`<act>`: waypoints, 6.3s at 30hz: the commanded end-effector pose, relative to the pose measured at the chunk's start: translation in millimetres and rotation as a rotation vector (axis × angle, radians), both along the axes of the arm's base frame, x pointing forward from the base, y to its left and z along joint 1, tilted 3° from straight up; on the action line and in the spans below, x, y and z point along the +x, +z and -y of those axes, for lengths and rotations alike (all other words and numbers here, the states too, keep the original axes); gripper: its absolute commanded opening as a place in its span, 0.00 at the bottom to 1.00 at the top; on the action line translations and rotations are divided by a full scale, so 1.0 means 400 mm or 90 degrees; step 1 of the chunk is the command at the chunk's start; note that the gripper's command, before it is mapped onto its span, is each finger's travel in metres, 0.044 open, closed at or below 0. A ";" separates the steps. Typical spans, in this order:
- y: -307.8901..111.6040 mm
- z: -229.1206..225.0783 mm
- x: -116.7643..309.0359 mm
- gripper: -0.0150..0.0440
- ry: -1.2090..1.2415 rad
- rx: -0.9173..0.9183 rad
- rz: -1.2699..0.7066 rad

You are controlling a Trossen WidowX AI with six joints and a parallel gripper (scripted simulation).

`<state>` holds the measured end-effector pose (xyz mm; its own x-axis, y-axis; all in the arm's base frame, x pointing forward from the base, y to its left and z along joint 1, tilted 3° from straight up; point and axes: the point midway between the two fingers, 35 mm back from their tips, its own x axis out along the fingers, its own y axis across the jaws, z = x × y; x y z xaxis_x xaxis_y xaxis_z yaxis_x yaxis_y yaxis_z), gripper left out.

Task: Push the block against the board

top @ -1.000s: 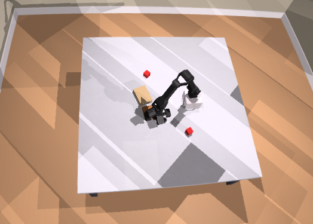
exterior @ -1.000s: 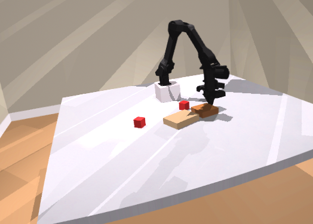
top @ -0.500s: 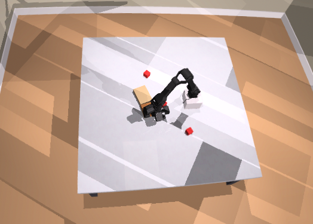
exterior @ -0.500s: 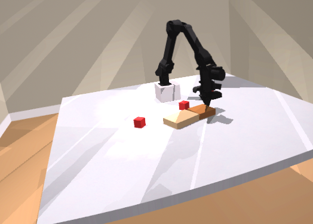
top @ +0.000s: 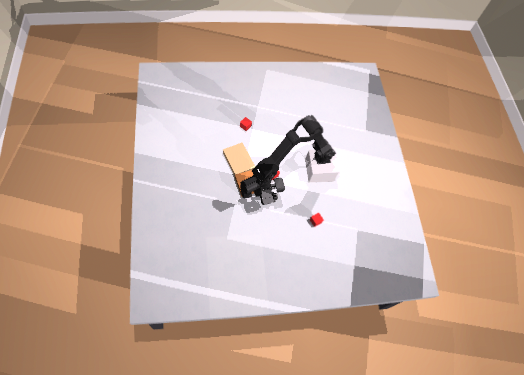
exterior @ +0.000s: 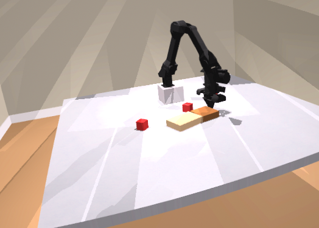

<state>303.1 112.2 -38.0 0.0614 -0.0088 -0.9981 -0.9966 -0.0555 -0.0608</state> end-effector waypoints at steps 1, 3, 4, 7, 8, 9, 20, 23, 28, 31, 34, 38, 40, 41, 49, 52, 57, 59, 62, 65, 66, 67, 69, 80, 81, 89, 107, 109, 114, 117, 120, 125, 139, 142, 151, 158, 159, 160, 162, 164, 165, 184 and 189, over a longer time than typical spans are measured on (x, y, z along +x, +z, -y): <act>0.004 -0.015 0.009 0.25 -0.001 -0.001 0.006; 0.004 -0.023 0.009 0.25 -0.001 -0.001 0.006; 0.004 -0.027 0.009 0.25 -0.001 -0.001 0.006; 0.004 -0.039 0.010 0.25 -0.001 -0.001 0.006; 0.004 -0.044 0.010 0.25 -0.001 -0.001 0.006; 0.004 -0.048 0.010 0.25 -0.001 -0.001 0.006; 0.004 -0.093 0.009 0.25 -0.001 0.000 0.006; 0.004 -0.105 0.009 0.25 -0.001 0.001 0.006; 0.133 -0.096 -0.006 0.25 -0.001 0.001 0.006; 0.141 -0.096 -0.007 0.25 -0.001 0.001 0.006; 0.141 -0.084 -0.009 0.25 0.011 -0.001 0.006; 0.139 -0.025 -0.022 0.25 0.069 -0.006 0.005; 0.139 -0.022 -0.023 0.25 0.072 -0.006 0.005; 0.131 -0.022 -0.022 0.25 0.072 -0.006 0.005; 0.002 -0.018 -0.010 0.25 0.072 -0.006 0.005; 0.003 -0.014 -0.009 0.25 0.072 -0.006 0.005; 0.003 0.004 -0.004 0.25 0.072 -0.007 0.005; 0.003 0.012 -0.002 0.25 0.072 -0.007 0.005; 0.004 0.024 0.001 0.25 0.072 -0.007 0.005; 0.004 0.036 0.004 0.25 0.072 -0.007 0.005; 0.004 0.040 0.005 0.25 0.072 -0.007 0.005; 0.004 0.044 0.006 0.25 0.072 -0.007 0.005; 0.004 0.052 0.008 0.25 0.072 -0.007 0.005; 0.006 0.096 0.021 0.25 0.072 -0.008 0.005; 0.006 0.100 0.022 0.25 0.072 -0.008 0.005; 0.006 0.109 0.027 0.25 0.072 -0.009 0.005; 0.005 0.037 0.018 0.25 0.072 -0.007 0.005; 0.005 0.029 0.017 0.25 0.072 -0.007 0.005; 0.005 0.009 0.013 0.25 0.072 -0.007 0.005; 0.004 -0.003 0.010 0.25 0.072 -0.006 0.005; 0.004 -0.015 0.008 0.25 0.072 -0.006 0.005; 0.071 -0.015 0.001 0.25 0.073 -0.005 0.004; 0.144 -0.004 0.041 0.25 -0.059 0.011 0.008; 0.147 0.004 0.063 0.25 -0.121 0.016 0.007; 0.159 0.039 0.140 0.25 -0.319 0.026 0.010; 0.164 0.069 0.189 0.25 -0.456 0.038 0.013; 0.164 0.073 0.196 0.25 -0.476 0.040 0.013; 0.165 0.078 0.203 0.25 -0.495 0.042 0.013; 0.166 0.088 0.217 0.25 -0.536 0.044 0.014; 0.168 0.098 0.233 0.25 -0.580 0.046 0.015; 0.169 0.104 0.241 0.25 -0.602 0.047 0.016; 0.068 0.176 0.334 0.25 -0.856 0.057 0.022; 0.038 0.177 0.335 0.25 -0.856 0.057 0.022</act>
<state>438.4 42.7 -17.8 0.0829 -0.0124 -0.9965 -0.2791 0.9596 -0.0352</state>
